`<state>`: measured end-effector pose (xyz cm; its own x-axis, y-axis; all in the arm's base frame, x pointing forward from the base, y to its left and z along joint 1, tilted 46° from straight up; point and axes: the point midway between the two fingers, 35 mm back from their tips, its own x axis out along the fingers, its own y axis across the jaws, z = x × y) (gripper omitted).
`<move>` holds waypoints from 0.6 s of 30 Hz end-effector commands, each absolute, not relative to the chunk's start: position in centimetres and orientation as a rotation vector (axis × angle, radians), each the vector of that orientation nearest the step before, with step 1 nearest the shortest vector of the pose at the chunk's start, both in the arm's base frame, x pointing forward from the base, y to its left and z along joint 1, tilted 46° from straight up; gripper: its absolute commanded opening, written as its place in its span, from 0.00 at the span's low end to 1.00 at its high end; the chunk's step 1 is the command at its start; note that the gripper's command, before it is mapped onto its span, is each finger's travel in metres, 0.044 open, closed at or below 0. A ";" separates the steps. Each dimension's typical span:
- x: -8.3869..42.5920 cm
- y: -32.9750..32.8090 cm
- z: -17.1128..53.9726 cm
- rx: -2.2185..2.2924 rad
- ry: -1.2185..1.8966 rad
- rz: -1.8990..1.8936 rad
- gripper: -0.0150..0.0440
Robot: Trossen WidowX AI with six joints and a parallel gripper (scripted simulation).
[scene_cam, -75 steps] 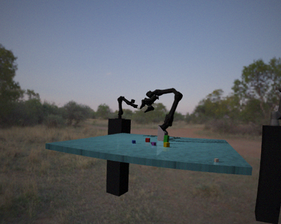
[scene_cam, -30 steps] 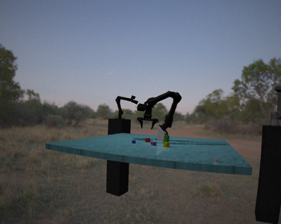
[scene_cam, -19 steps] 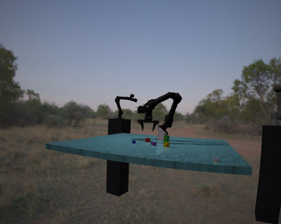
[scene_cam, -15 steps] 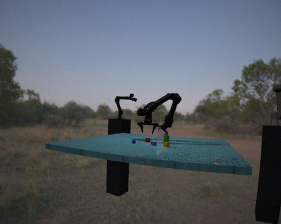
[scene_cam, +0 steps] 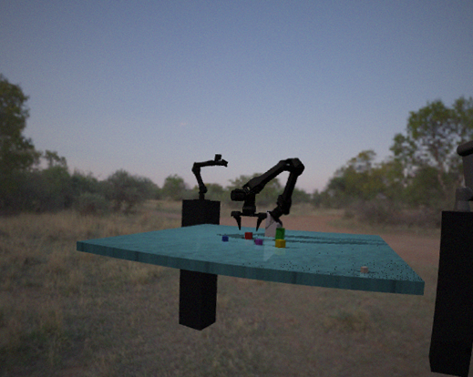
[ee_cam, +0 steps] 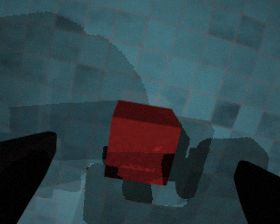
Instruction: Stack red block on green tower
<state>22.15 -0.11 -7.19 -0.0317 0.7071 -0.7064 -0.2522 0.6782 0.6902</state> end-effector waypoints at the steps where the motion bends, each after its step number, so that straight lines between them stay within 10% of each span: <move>1: 21.8 0.6 -7.7 0.424 1.410 0.806 1.00; 18: 21.6 2.6 -9.5 0.426 1.410 0.809 1.00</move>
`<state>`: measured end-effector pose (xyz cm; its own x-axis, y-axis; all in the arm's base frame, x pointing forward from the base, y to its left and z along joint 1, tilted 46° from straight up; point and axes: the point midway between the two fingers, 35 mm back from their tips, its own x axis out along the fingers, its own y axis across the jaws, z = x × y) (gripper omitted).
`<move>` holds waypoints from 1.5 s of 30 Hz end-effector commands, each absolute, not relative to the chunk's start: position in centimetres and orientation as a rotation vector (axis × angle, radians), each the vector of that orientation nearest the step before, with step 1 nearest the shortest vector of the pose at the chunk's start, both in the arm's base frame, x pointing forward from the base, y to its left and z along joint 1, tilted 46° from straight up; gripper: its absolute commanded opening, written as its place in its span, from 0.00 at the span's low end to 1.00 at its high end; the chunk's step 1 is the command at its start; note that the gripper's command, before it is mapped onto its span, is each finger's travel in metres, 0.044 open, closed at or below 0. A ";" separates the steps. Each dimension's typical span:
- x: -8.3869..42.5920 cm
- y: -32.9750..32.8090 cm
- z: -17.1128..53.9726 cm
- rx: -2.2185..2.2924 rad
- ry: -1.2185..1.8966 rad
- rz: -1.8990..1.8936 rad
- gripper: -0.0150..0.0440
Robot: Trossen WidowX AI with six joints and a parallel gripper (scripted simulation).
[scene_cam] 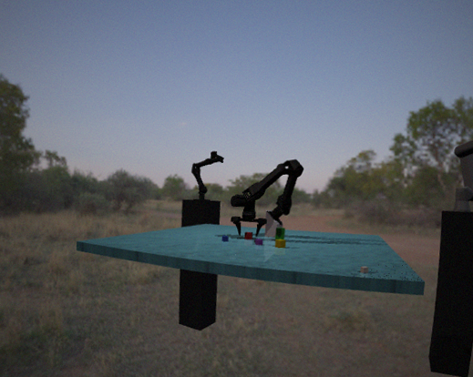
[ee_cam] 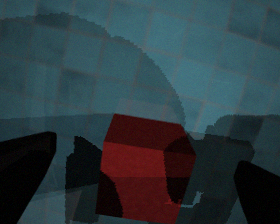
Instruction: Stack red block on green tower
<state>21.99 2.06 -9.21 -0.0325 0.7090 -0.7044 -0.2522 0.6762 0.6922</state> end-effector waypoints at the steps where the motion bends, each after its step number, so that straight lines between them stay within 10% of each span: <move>1: 21.6 2.6 -9.6 0.426 1.410 0.809 1.00; 17: 21.6 2.6 -9.5 0.426 1.410 0.809 1.00; 28: 21.6 2.6 -9.5 0.426 1.410 0.809 0.51; 45: 21.9 -0.2 -7.0 0.424 1.410 0.807 0.25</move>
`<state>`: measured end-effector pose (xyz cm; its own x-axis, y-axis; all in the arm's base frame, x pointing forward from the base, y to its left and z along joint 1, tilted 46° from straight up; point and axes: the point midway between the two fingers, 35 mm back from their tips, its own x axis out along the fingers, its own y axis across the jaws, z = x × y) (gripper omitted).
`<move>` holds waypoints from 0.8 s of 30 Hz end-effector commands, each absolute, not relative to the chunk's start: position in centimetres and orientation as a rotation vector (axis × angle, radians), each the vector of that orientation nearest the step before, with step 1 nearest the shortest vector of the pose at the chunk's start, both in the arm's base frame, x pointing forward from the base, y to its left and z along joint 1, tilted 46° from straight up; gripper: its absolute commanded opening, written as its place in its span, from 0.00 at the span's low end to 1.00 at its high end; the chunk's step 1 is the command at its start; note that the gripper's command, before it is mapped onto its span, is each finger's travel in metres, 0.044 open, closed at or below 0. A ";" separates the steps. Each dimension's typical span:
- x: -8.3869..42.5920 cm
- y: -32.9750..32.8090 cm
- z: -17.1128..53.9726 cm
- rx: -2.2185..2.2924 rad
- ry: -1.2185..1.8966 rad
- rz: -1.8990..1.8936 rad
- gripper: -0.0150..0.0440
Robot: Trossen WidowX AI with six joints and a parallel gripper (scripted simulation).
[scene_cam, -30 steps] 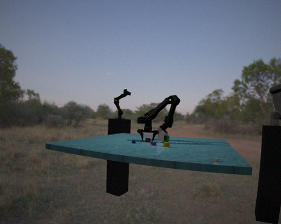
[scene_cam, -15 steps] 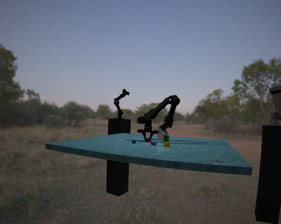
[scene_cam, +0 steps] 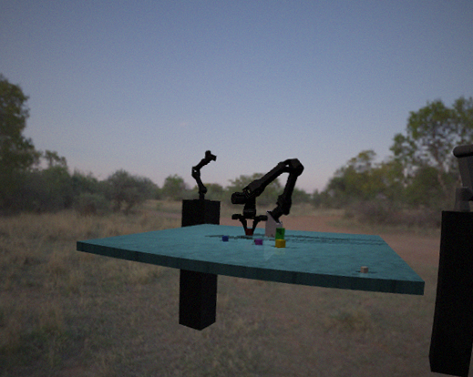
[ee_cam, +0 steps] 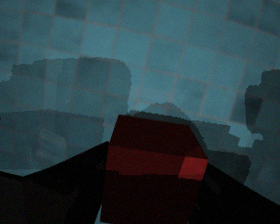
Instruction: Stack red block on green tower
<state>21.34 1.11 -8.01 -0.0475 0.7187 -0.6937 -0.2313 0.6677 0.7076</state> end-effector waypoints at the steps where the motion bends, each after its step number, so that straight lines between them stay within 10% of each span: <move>1: 21.9 -0.6 -6.6 0.424 1.410 0.807 0.25; 24: 22.1 -5.9 -1.4 0.422 1.412 0.805 0.25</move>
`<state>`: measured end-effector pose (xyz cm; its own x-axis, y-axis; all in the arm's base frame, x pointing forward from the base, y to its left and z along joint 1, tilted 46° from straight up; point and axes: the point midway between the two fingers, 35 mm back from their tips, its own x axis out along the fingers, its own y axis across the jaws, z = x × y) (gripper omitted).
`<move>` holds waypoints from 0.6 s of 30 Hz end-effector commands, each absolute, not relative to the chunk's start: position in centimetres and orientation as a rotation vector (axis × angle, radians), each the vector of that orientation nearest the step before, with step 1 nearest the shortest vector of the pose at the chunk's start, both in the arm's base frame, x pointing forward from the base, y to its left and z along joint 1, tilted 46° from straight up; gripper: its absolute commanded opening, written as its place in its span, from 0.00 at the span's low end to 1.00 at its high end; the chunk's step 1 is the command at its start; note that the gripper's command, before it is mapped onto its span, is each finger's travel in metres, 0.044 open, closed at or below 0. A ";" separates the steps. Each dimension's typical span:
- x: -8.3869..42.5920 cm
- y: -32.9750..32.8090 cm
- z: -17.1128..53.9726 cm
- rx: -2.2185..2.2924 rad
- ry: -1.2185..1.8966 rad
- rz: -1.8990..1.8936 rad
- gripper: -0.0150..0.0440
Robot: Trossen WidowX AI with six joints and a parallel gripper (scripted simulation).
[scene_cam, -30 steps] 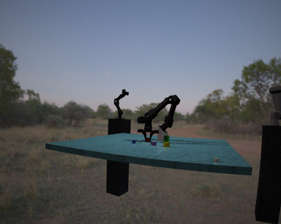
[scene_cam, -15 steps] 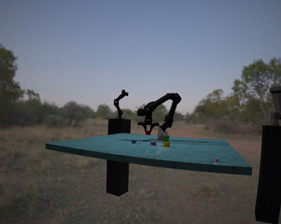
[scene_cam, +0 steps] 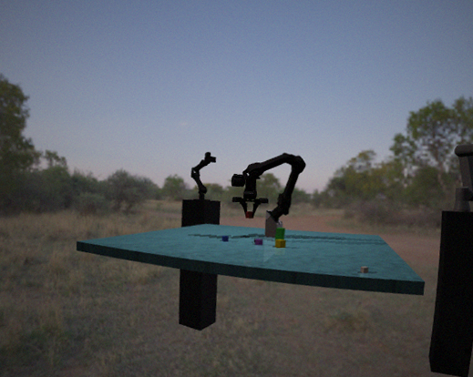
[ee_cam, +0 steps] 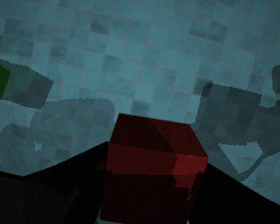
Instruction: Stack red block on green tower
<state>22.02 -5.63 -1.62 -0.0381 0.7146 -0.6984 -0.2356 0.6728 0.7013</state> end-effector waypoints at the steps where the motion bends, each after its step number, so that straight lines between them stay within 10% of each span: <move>1: 22.1 -5.9 -1.4 0.422 1.412 0.804 0.25; 18: 21.5 -1.1 4.4 0.418 1.416 0.794 0.25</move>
<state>22.06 -2.15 3.55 -0.0320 0.6982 -0.7152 -0.2479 0.6877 0.6824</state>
